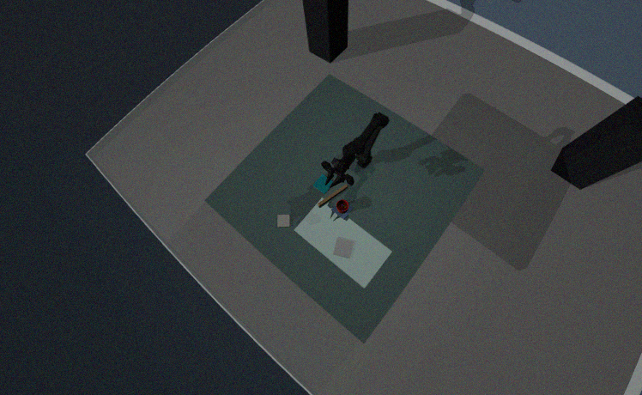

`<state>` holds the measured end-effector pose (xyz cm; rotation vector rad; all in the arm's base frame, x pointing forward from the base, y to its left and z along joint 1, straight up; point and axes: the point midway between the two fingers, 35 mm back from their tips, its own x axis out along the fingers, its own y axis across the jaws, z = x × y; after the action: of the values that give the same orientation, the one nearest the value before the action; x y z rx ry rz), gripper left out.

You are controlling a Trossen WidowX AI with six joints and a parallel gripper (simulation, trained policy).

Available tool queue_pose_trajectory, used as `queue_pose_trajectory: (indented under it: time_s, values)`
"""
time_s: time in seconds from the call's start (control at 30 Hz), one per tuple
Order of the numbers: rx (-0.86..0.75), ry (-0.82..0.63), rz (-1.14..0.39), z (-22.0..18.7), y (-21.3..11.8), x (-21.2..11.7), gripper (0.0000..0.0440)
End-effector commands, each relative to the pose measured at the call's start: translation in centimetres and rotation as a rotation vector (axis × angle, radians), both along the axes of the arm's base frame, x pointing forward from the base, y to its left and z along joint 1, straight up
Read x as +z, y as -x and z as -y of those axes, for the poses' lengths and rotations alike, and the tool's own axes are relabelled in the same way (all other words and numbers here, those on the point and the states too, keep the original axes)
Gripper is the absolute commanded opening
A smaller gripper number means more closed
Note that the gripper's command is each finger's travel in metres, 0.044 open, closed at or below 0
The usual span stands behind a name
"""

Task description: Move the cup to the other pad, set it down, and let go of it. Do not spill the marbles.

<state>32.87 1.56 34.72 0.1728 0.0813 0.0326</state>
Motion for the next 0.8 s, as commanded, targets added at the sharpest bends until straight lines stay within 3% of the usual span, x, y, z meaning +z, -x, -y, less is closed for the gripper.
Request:
queue_pose_trajectory:
  time_s: [0.0, 0.77]
  values:
    - [0.011, -0.032, -0.038, -0.4, -0.6, -0.2, 0.0123]
    - [0.014, -0.28, -0.322, -3.0, -2.9, -0.6, 0.0141]
